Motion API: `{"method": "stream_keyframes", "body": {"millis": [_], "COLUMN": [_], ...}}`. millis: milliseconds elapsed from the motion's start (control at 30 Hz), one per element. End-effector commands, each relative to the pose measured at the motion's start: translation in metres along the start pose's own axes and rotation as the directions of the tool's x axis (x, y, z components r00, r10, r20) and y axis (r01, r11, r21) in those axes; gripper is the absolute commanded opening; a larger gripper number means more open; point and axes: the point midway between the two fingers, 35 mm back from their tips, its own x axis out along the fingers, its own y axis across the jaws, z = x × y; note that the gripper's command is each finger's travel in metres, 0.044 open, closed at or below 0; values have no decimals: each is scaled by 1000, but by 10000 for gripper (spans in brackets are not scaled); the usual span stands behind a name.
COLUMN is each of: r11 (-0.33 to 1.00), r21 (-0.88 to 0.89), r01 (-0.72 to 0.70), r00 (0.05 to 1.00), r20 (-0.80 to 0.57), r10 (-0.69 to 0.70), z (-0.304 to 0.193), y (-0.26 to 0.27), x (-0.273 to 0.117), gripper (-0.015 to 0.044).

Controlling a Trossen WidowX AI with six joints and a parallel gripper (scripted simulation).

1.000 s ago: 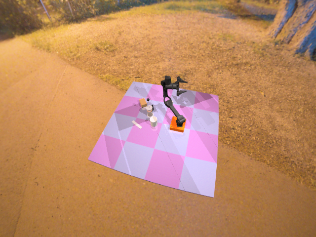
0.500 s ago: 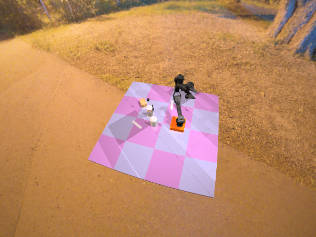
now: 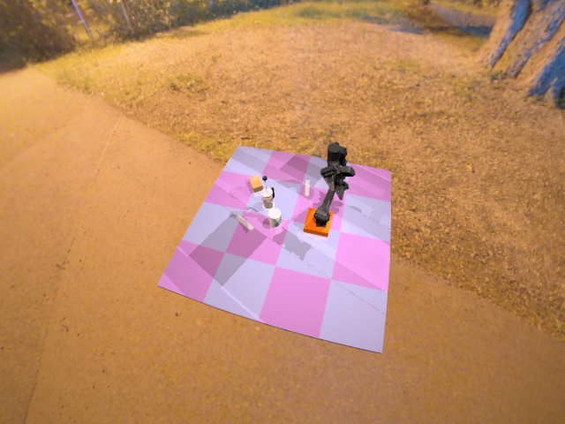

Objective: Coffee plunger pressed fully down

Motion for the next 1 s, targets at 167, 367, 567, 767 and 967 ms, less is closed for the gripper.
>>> {"method": "stream_keyframes", "body": {"millis": [167, 367, 567, 767, 967], "r11": [915, 734, 464, 134, -203], "r21": [290, 364, 304, 118, -142], "r01": [281, 574, 832, 984, 969], "r00": [883, 688, 431, 137, -154], "r20": [-452, -701, -881, -980, -987], "r10": [-128, -190, -196, -145, -41], "z": [-96, -171, -242, -302, -338], "y": [-46, -75, -89, -85, -59], "x": [42, 28, -17, -90, -180], "gripper": [440, 440, 440, 440, 440]}}
